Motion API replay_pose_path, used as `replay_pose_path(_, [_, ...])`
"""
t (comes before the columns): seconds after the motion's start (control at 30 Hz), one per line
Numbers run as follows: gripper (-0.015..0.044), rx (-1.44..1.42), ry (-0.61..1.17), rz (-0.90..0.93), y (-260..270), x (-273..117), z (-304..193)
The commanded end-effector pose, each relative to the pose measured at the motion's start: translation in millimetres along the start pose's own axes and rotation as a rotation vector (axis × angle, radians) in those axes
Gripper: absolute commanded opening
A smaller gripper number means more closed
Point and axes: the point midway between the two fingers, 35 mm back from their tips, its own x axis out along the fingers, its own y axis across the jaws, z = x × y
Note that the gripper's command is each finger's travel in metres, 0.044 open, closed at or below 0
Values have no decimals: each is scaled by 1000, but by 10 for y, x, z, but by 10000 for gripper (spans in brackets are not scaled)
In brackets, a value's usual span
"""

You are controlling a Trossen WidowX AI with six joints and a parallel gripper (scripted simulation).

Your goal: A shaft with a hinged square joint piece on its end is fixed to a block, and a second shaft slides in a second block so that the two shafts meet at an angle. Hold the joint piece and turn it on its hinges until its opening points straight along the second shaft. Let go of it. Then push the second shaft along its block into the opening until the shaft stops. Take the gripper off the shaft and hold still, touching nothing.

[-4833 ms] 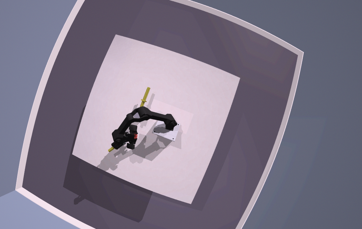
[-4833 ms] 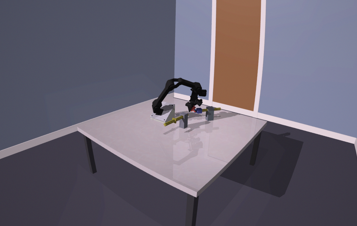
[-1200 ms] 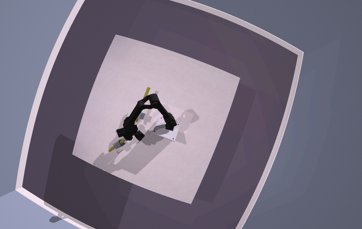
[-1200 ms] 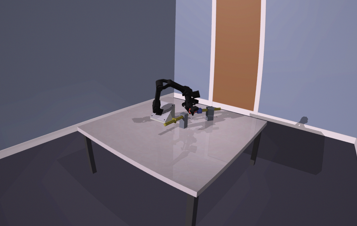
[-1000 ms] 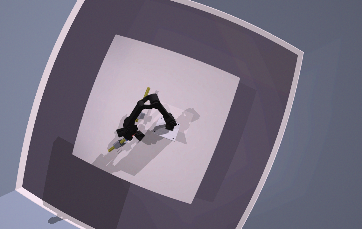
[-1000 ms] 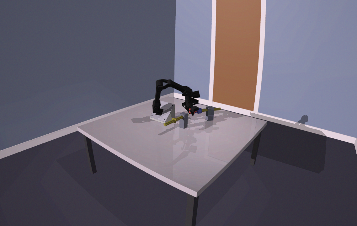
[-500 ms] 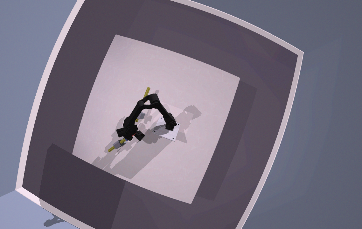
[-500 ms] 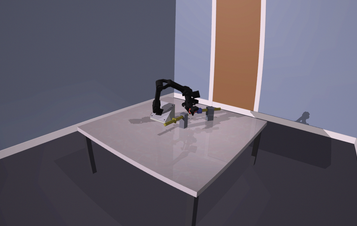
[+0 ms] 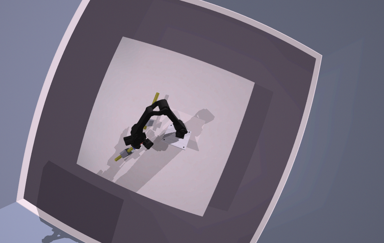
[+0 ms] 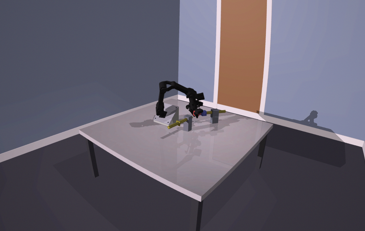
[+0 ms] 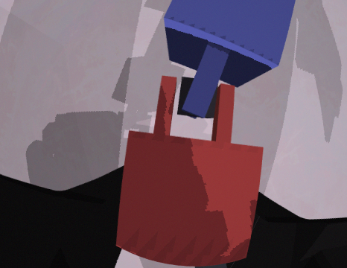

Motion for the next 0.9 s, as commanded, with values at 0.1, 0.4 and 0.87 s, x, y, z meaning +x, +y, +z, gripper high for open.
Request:
replay_pose_path(0.1, [0,-3,-2,1,-2,1,0])
replay_pose_path(0.4, [0,-1,-1,0,0,0,0])
replay_pose_path(0.87, [147,-1,-1,0,0,0,0])
